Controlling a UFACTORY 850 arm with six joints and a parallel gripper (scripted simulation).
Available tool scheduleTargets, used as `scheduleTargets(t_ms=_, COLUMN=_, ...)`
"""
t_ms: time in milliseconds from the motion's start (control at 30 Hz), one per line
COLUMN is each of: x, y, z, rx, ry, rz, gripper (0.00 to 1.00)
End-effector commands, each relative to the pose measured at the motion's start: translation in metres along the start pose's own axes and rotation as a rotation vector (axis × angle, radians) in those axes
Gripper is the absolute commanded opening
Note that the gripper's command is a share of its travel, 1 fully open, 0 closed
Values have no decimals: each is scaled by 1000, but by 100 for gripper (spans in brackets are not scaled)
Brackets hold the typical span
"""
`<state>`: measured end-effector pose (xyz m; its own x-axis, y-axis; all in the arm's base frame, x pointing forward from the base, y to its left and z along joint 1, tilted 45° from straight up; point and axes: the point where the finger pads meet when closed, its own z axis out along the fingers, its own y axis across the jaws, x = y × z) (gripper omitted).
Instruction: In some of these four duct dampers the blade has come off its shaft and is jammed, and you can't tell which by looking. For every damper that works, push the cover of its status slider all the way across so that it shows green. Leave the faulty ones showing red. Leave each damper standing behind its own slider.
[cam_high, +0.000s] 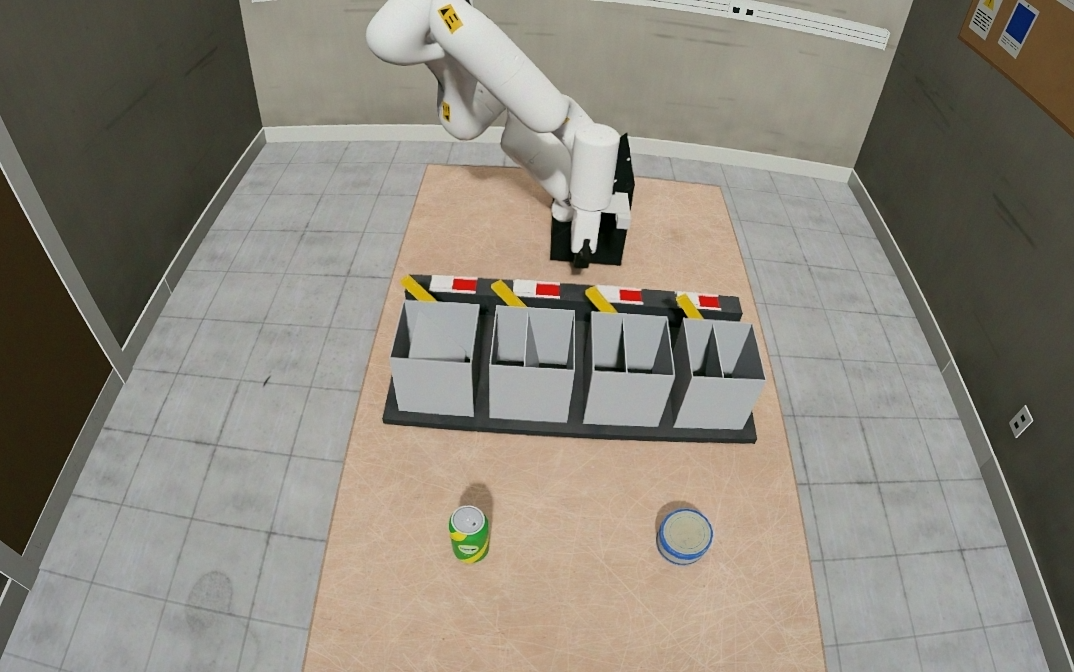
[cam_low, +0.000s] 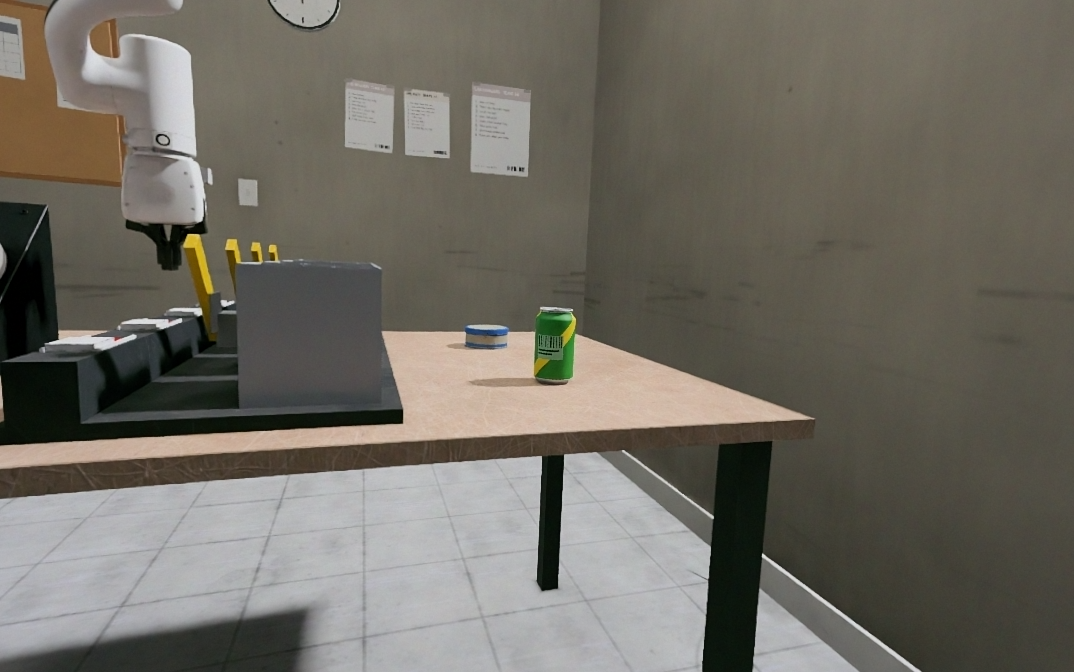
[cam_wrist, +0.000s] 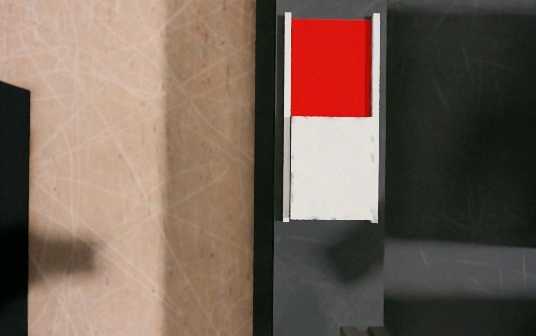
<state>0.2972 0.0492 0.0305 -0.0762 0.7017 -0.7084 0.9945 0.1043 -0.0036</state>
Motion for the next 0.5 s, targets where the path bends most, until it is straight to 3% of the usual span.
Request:
scheduleTargets(t_ms=0, x=0, y=1, z=0, rx=-1, ry=1, rz=1, gripper=0)
scheduleTargets(t_ms=467, x=-2, y=1, z=0, rx=-1, ry=1, rz=1, gripper=0)
